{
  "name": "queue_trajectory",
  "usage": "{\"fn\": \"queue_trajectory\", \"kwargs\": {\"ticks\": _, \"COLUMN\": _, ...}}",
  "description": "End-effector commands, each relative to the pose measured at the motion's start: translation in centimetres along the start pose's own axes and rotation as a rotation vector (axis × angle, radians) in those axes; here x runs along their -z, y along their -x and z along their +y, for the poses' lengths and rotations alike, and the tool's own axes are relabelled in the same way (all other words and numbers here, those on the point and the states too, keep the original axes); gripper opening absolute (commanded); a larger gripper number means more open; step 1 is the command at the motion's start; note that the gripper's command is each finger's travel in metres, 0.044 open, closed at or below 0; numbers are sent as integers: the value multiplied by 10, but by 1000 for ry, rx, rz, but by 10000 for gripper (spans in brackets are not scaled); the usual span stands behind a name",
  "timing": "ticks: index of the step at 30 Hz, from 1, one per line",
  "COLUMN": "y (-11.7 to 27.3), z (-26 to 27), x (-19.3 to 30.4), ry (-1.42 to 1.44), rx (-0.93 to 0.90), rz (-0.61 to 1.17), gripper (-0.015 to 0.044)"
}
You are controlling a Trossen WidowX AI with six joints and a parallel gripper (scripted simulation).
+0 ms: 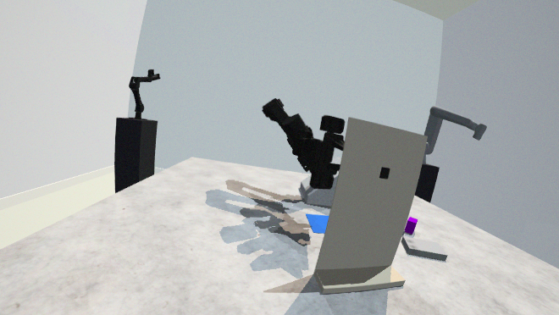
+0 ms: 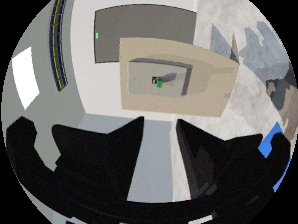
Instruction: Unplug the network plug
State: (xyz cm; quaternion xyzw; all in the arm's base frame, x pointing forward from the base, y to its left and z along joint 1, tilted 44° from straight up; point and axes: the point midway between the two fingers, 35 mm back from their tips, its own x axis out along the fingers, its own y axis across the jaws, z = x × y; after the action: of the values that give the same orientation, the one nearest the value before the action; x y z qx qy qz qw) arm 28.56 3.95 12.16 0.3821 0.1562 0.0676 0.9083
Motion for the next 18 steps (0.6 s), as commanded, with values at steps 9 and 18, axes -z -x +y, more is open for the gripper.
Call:
{"fn": "queue_trajectory", "kwargs": {"ticks": 9, "y": -23, "z": 1, "x": -6, "ry": -14, "rx": -1, "rz": 8, "gripper": 156}}
{"fn": "queue_trajectory", "kwargs": {"ticks": 18, "y": -45, "z": 0, "x": -11, "ry": -14, "rx": -1, "rz": 8, "gripper": 156}}
